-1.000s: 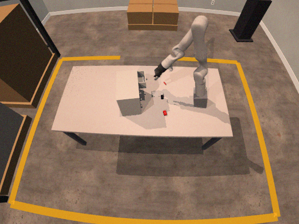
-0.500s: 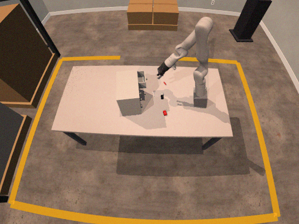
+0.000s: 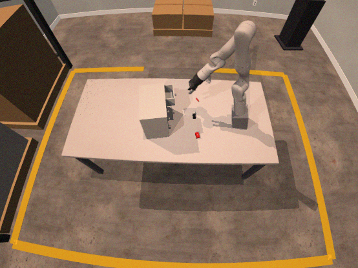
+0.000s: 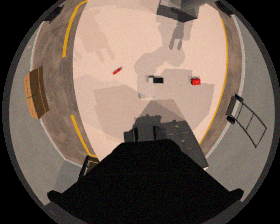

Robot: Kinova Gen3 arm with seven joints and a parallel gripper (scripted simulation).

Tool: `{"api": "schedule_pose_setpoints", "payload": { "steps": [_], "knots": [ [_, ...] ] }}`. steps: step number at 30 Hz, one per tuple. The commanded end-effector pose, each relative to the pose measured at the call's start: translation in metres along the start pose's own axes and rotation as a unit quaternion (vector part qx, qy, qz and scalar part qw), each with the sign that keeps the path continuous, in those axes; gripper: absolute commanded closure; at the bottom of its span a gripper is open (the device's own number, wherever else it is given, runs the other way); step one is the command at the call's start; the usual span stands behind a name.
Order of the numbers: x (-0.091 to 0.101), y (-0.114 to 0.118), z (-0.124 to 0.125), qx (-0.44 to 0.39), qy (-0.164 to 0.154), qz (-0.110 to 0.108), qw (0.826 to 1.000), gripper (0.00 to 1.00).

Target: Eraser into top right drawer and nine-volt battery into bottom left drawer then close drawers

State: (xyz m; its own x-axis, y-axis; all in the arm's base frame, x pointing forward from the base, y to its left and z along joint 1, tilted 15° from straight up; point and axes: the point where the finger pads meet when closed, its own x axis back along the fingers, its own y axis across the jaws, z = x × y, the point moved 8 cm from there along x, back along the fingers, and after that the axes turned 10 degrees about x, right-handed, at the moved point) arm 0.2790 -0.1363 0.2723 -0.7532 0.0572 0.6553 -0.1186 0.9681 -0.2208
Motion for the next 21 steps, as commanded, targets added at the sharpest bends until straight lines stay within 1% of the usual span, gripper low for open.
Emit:
{"api": "schedule_pose_setpoints", "payload": {
  "steps": [1,21],
  "knots": [
    [0.0016,-0.0002,0.0013,-0.002,0.001,0.001,1.000,0.33],
    [0.0029,-0.0014,-0.0012,0.000,0.004,0.000,1.000,0.33]
  ]
}}
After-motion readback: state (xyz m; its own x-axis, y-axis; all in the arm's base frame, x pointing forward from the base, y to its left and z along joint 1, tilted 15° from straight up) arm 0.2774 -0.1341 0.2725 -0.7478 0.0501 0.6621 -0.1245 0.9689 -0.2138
